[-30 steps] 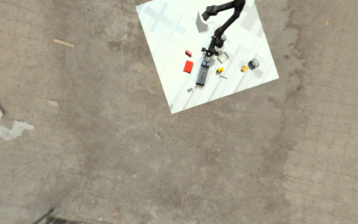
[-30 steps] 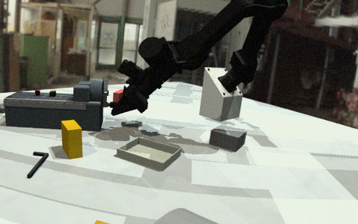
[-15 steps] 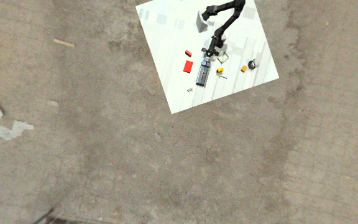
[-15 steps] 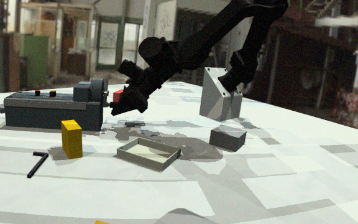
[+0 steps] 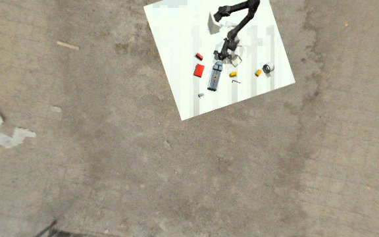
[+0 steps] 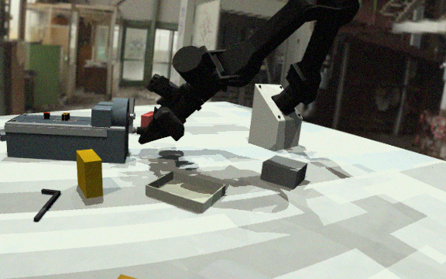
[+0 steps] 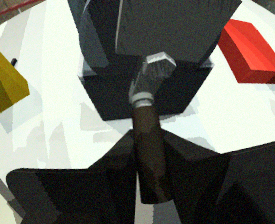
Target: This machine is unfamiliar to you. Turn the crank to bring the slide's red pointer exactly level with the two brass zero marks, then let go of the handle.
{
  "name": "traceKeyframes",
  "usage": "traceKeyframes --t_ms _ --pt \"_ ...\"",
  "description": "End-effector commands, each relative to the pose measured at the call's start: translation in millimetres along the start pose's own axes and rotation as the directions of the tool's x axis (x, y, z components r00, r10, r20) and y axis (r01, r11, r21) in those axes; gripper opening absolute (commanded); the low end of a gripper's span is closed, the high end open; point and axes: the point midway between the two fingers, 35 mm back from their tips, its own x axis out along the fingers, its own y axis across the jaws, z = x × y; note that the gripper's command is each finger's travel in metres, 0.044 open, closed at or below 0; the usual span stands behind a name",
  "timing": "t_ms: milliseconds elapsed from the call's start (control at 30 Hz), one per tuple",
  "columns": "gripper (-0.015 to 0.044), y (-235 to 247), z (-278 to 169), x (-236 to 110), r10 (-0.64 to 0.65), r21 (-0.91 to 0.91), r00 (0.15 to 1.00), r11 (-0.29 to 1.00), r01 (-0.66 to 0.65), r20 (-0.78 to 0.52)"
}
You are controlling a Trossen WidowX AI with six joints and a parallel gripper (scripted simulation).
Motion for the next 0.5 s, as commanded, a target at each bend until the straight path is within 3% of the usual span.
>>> traceKeyframes --t_ms 0,467 --pt "0.0 9.0 1.3 -1.6 0.023 -0.006 1.0 1.0 -0.023 0.001" --pt "0.0 10.3 1.8 -2.2 0.023 -0.006 1.0 1.0 -0.023 0.001"
